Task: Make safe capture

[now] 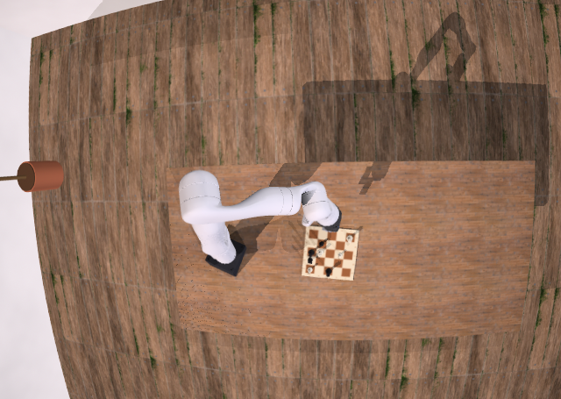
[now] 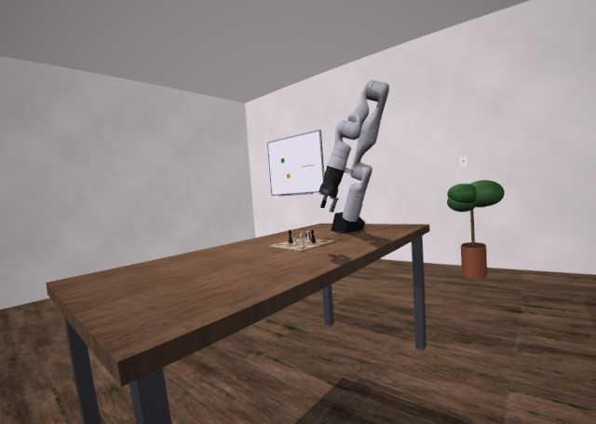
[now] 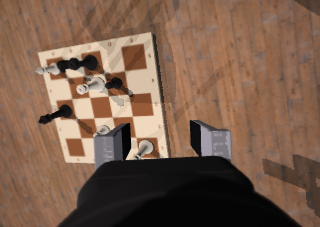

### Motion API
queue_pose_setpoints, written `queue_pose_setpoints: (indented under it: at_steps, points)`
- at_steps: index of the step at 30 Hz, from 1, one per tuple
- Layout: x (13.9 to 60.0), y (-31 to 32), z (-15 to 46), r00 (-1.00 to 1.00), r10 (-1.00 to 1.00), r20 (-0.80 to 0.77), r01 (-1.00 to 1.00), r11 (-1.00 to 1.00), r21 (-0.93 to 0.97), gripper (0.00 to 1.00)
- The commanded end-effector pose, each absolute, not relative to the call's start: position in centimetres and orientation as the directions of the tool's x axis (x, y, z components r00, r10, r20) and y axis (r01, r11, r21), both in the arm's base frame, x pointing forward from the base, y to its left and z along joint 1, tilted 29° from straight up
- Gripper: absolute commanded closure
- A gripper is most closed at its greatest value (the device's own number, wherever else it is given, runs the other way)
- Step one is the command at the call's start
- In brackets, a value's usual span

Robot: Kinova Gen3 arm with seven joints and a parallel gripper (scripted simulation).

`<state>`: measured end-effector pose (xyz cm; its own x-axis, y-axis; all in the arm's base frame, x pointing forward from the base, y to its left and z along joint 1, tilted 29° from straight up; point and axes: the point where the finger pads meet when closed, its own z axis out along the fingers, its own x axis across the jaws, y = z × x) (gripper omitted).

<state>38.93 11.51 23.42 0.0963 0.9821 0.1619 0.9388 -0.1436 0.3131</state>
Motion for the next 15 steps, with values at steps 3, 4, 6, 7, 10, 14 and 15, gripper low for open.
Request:
queue_pose_setpoints:
  at_steps: [3,4,6,7,10,14,15]
  points:
    - [38.8,14.2,20.9,-0.182,0.983,0.023,0.958,0.172,0.231,0.00]
    - [38.7,14.6,20.5,-0.252,0.968,-0.010,0.946,0.249,0.208,0.00]
    - [38.7,15.3,19.7,-0.393,0.917,-0.069,0.904,0.399,0.153,0.00]
    - [38.7,15.7,19.3,-0.460,0.883,-0.095,0.875,0.469,0.122,0.00]
    - [39.0,16.7,18.3,-0.645,0.749,-0.156,0.755,0.655,0.021,0.00]
    - [39.3,17.5,17.8,-0.745,0.642,-0.181,0.659,0.751,-0.050,0.00]
    - [39.4,17.9,17.5,-0.788,0.586,-0.189,0.607,0.790,-0.084,0.00]
